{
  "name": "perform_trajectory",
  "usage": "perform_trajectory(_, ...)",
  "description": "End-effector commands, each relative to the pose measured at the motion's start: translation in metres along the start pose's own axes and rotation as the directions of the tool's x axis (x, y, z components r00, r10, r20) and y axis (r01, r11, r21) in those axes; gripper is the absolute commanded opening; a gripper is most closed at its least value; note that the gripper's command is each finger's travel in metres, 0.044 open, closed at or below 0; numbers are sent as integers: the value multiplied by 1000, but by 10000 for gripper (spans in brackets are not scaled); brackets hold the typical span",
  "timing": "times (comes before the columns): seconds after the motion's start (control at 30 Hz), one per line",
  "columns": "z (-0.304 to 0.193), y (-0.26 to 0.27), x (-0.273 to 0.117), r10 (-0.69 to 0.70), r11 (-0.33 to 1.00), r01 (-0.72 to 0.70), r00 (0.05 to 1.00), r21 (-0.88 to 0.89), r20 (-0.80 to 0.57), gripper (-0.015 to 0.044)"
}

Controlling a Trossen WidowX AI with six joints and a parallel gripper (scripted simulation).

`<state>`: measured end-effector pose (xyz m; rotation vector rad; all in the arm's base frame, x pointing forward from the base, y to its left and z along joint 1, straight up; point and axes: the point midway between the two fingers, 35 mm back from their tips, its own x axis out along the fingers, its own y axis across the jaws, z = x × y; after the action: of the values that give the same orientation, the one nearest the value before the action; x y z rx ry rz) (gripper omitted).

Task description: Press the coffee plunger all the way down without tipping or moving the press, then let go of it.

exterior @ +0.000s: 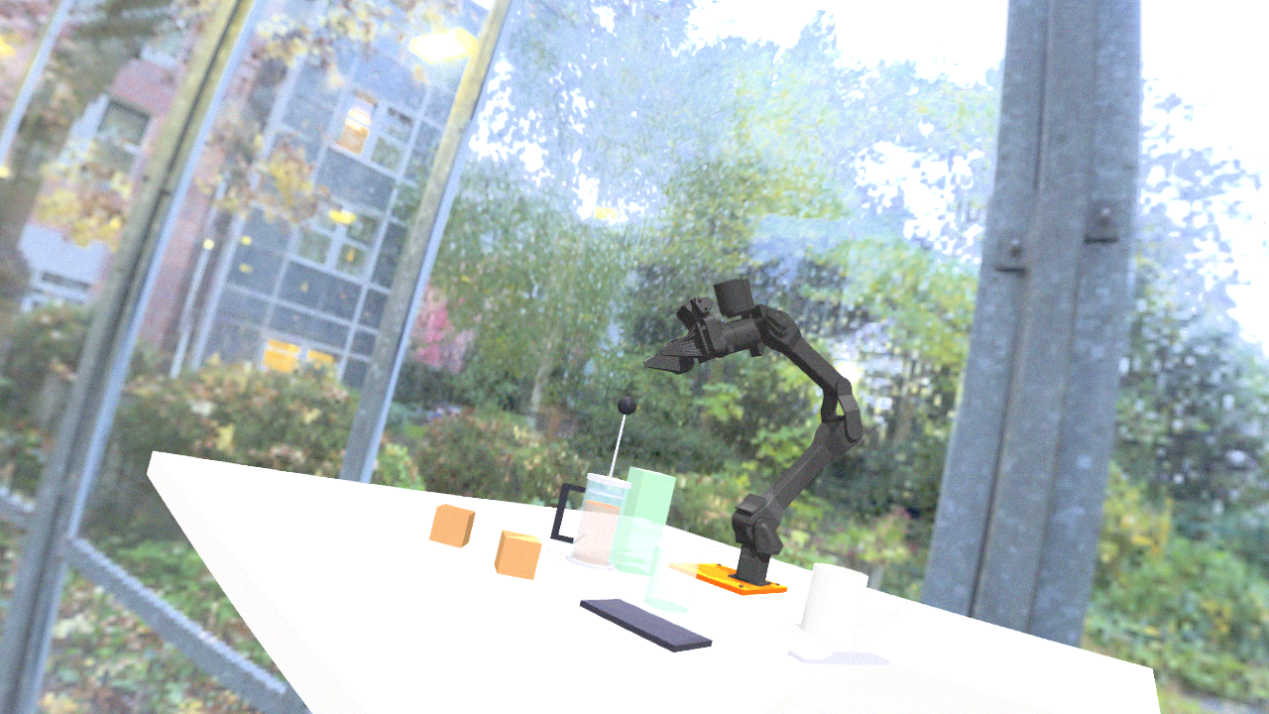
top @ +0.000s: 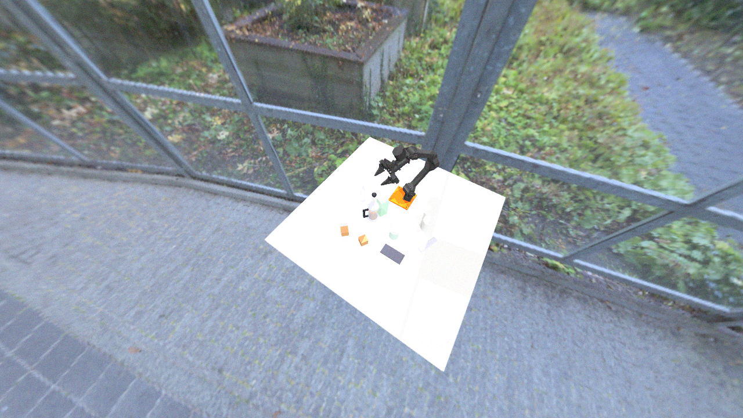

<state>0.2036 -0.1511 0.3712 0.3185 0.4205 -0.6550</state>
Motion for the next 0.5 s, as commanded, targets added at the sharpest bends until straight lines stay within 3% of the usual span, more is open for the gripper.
perform_trajectory(0.0,-11,21,16,52,977,-57,998,-206,-30,440)
perform_trajectory(0.27,-58,12,39,52,977,-57,998,-206,-30,440)
perform_trajectory(0.47,-61,11,41,52,977,-57,998,-206,-30,440)
